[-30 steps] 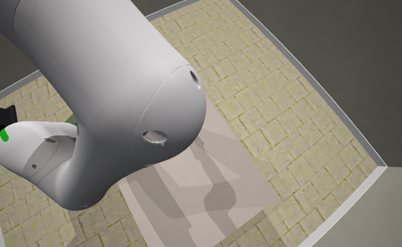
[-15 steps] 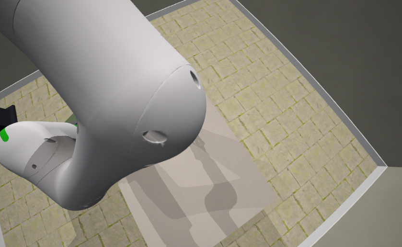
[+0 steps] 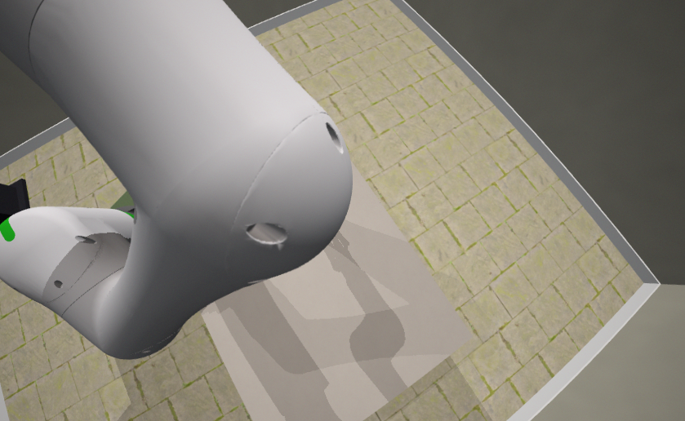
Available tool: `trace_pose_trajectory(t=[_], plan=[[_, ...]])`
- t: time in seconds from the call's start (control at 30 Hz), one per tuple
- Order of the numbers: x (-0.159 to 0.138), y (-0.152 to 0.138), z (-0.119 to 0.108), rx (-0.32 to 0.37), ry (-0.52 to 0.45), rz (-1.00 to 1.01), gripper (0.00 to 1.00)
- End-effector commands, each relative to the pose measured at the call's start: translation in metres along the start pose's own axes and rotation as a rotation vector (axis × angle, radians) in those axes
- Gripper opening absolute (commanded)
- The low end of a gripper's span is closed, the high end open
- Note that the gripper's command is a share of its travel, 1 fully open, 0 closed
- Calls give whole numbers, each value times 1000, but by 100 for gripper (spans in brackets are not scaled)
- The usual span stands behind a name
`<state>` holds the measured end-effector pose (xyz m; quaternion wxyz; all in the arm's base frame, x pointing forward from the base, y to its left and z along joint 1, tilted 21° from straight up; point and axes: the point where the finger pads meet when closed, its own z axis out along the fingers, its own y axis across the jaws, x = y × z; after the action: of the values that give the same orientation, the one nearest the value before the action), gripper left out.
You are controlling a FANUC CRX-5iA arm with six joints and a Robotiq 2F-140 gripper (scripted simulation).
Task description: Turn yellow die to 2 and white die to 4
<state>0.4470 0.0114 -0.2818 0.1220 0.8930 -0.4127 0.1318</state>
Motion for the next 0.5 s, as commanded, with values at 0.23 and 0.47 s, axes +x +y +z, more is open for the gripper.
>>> trace_pose_trajectory(t=[0.23, 0.47], plan=[[0, 0, 5, 0, 0, 0, 25], [0, -1, 13, 0, 0, 0, 25]])
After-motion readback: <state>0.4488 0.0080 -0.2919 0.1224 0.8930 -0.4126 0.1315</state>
